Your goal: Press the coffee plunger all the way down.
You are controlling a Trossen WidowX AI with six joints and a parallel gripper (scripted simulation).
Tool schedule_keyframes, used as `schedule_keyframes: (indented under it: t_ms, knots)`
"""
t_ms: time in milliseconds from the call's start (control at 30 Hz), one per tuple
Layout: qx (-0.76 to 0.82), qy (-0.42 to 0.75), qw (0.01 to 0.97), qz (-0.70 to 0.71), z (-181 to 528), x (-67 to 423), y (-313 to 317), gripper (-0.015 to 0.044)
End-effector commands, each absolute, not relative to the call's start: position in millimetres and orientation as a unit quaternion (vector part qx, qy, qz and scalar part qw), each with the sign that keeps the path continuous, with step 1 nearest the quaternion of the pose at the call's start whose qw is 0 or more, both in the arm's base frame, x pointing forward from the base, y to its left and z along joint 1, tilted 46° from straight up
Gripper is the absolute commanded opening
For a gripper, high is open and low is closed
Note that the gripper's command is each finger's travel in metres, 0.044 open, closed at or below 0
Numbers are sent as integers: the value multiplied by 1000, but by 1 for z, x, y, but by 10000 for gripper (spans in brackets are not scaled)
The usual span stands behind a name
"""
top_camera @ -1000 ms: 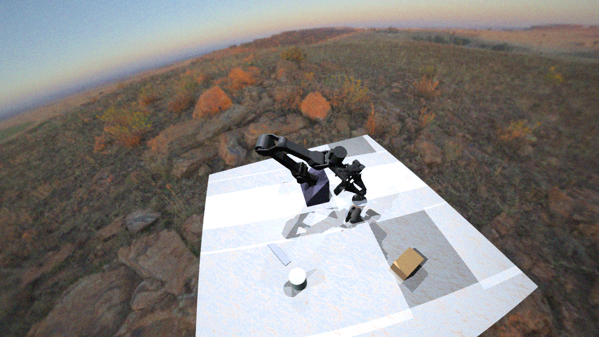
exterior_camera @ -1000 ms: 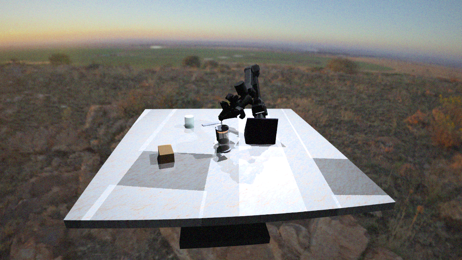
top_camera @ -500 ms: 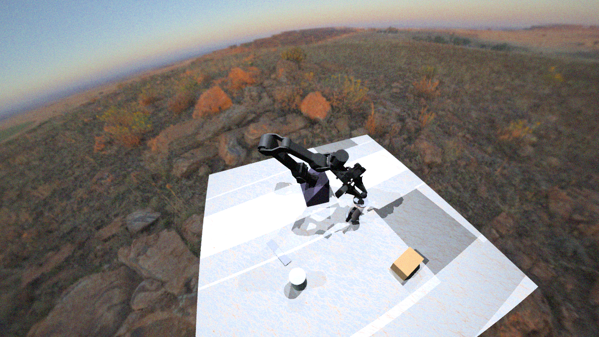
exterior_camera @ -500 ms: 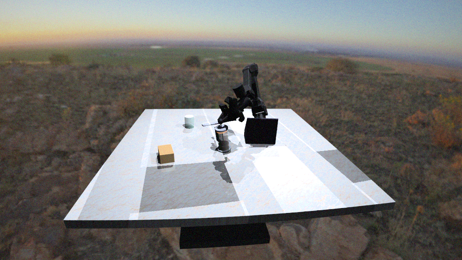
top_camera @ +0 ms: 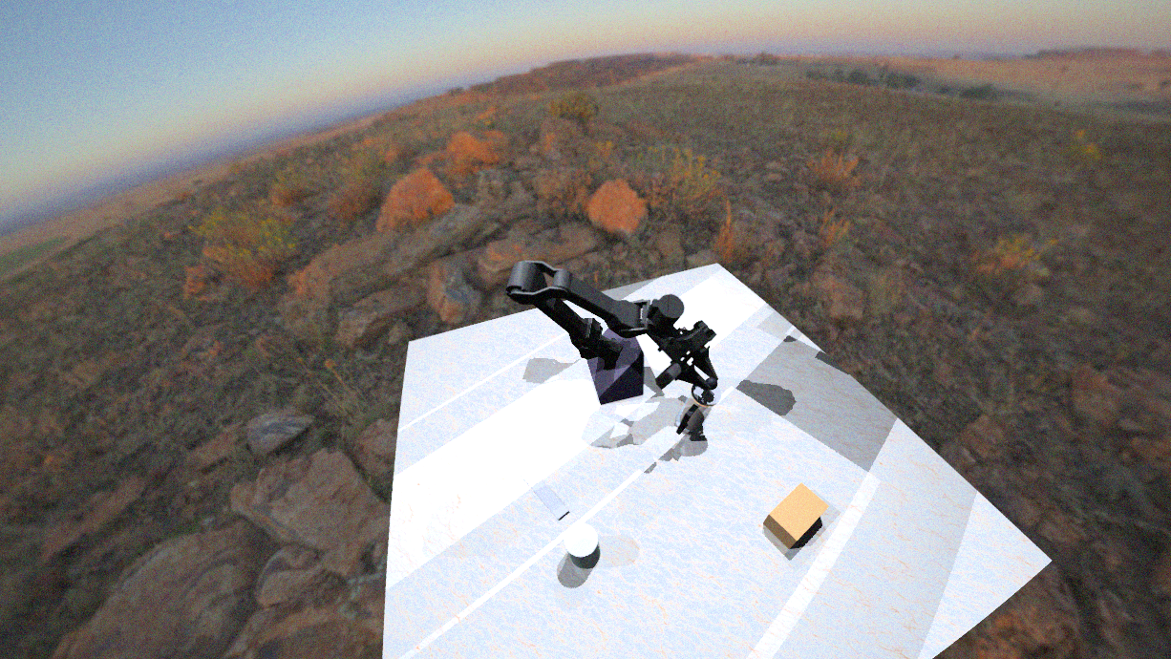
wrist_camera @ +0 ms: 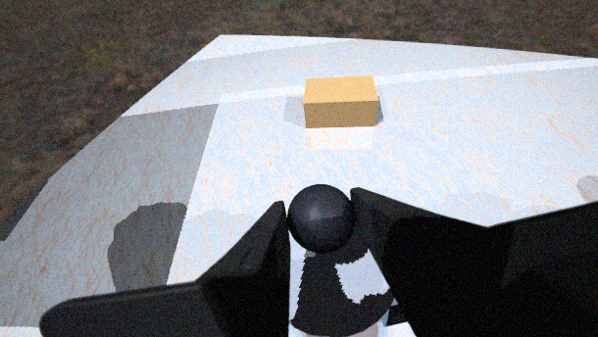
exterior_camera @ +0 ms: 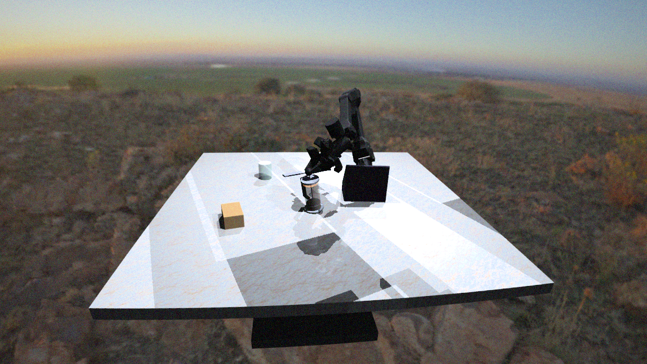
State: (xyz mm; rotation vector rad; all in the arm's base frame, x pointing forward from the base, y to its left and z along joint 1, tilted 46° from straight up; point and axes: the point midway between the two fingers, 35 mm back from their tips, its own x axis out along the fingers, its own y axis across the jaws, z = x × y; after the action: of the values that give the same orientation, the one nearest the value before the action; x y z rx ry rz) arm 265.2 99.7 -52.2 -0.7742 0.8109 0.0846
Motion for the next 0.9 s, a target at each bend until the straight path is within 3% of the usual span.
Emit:
schedule_keyframes:
  t_ms: [0, 833, 867]
  knots:
    - [-374, 393, 839, 37, -56, 264, 96, 120]
    - [-370, 387, 844, 39, -55, 267, 100, 120]
    - [-370, 387, 844, 39, -55, 267, 100, 146]
